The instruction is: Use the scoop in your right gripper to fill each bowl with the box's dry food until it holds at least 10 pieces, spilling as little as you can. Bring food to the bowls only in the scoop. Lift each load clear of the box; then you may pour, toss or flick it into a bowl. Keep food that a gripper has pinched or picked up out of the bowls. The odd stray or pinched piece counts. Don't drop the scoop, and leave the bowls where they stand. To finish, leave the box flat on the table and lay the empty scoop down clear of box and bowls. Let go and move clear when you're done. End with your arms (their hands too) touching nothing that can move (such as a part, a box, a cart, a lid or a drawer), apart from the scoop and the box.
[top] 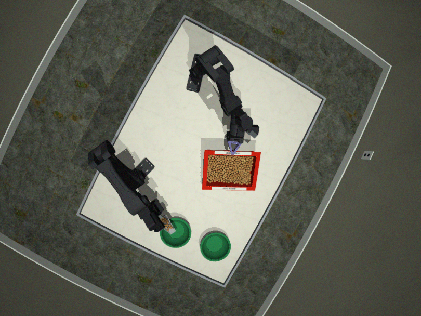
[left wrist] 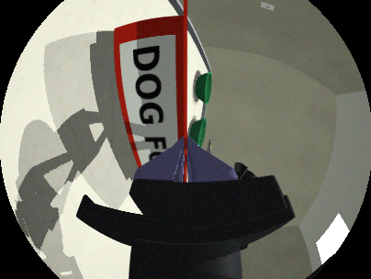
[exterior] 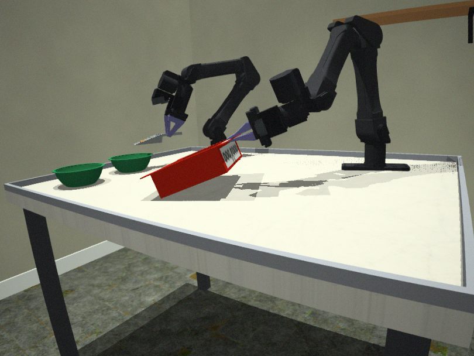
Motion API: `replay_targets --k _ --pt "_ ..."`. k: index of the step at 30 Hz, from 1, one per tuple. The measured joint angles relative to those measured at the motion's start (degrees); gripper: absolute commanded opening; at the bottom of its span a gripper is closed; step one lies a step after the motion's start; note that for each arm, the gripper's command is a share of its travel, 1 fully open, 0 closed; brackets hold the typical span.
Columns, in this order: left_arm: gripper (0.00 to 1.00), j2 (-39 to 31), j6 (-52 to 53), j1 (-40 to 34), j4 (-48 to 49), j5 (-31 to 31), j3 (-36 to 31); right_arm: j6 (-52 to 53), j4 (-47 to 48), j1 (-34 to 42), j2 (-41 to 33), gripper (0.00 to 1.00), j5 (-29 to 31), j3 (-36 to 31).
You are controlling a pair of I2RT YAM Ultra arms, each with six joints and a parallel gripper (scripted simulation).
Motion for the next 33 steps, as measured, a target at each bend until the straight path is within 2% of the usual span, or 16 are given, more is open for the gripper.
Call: replay_targets --k 12,28,33 --pt "0.00 0.00 0.00 0.00 0.00 0.00 0.00 0.00 -1.18 0.00 1.31 0.00 0.00 0.48" --pt "0.00 0.00 0.00 0.00 0.00 0.00 0.00 -0.09 -7.91 -0.15 11.02 0.00 -0.04 10.27" --pt "0.00 0.00 0.00 0.00 0.00 0.00 0.00 -0.09 -8.96 -0.15 11.19 0.00 -0.07 11.13"
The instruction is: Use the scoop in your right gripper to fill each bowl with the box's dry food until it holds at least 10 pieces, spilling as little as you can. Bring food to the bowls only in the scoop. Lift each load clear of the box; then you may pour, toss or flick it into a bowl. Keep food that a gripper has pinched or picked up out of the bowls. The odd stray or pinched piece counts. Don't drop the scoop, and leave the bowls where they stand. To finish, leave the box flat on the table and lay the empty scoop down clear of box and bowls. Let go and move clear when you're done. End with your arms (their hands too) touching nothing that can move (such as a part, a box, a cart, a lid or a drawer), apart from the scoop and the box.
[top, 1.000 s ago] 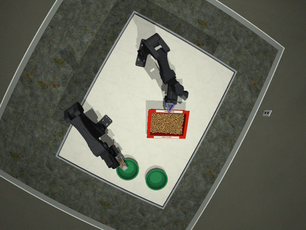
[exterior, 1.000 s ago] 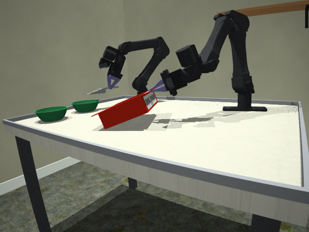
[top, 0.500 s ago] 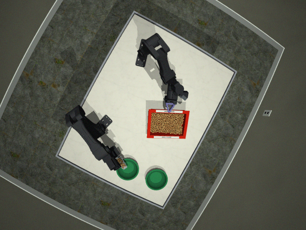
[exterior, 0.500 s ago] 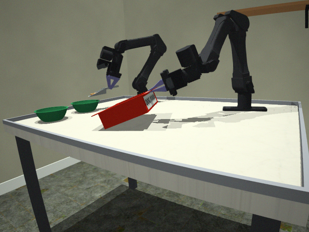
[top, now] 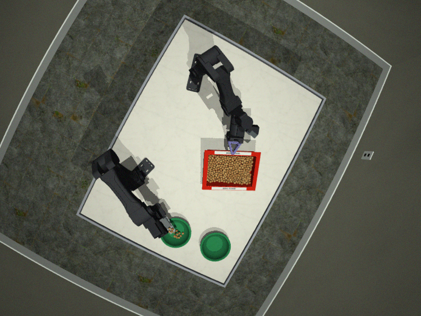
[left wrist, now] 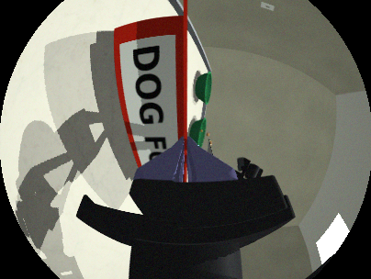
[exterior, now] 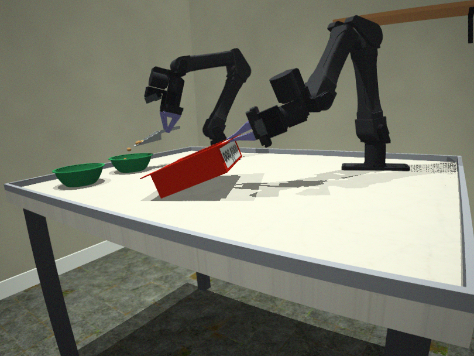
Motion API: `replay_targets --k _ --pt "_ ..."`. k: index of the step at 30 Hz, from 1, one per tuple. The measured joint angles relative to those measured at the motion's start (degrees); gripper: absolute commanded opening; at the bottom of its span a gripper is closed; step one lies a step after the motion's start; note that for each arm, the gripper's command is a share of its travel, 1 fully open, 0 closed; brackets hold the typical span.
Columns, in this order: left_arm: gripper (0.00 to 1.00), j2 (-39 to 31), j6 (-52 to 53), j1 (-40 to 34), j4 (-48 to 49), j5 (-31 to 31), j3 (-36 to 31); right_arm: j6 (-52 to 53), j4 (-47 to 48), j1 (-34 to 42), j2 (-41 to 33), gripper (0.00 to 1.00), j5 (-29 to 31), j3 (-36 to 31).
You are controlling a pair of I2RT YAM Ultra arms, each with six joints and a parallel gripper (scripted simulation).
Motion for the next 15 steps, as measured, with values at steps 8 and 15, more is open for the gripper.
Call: replay_targets --k 8,15 --pt "0.00 0.00 0.00 0.00 0.00 0.00 0.00 -0.02 -1.05 -0.07 1.62 0.00 -0.04 1.70" --pt "0.00 0.00 0.00 0.00 0.00 0.00 0.00 -0.02 0.35 0.13 -9.38 0.00 -0.04 -4.85"
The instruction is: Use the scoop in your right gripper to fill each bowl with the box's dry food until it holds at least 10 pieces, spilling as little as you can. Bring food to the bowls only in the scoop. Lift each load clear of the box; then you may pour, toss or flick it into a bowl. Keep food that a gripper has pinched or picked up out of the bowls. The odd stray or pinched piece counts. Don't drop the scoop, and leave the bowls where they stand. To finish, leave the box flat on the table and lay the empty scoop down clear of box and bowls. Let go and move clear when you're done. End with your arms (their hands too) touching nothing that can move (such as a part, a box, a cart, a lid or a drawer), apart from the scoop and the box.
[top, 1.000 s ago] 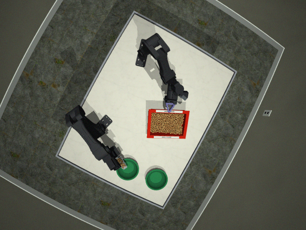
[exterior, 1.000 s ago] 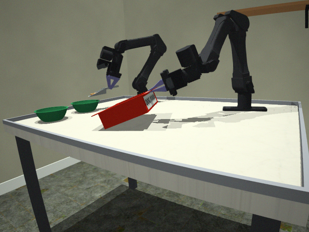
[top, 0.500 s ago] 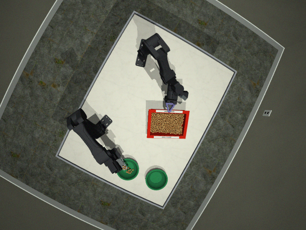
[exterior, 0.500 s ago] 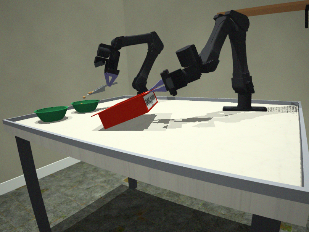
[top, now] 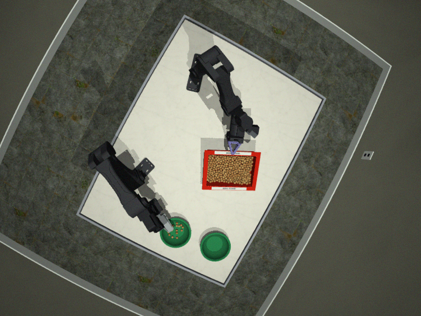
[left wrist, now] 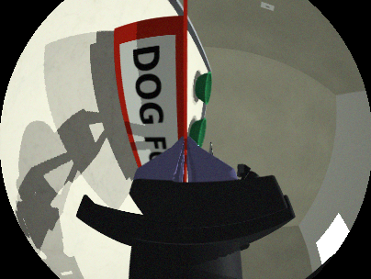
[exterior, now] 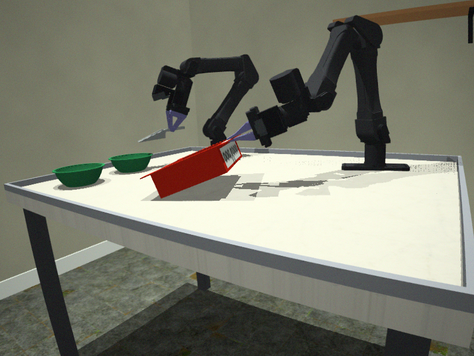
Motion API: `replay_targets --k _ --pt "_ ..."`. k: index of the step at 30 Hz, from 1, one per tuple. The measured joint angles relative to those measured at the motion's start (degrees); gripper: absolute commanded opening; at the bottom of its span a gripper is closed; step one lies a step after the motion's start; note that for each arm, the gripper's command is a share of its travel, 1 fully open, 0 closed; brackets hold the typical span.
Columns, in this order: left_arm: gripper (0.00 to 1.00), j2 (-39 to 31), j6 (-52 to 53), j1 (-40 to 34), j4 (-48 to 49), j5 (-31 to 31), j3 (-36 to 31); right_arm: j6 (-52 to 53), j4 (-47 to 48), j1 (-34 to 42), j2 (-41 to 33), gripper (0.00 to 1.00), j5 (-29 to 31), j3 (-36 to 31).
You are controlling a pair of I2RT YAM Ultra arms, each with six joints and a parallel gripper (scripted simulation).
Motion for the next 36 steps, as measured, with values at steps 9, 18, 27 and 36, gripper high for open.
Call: replay_targets --k 9,18,27,36 --pt "0.00 0.00 0.00 0.00 0.00 0.00 0.00 0.11 2.32 0.17 -10.62 0.00 0.07 -5.64" --pt "0.00 0.00 0.00 0.00 0.00 0.00 0.00 0.26 3.85 0.26 -10.54 0.00 0.31 -5.66" --pt "0.00 0.00 0.00 0.00 0.00 0.00 0.00 0.26 4.31 0.26 -10.54 0.00 0.35 -5.73" --pt "0.00 0.00 0.00 0.00 0.00 0.00 0.00 0.24 3.72 3.52 -6.47 0.00 0.20 -3.56"
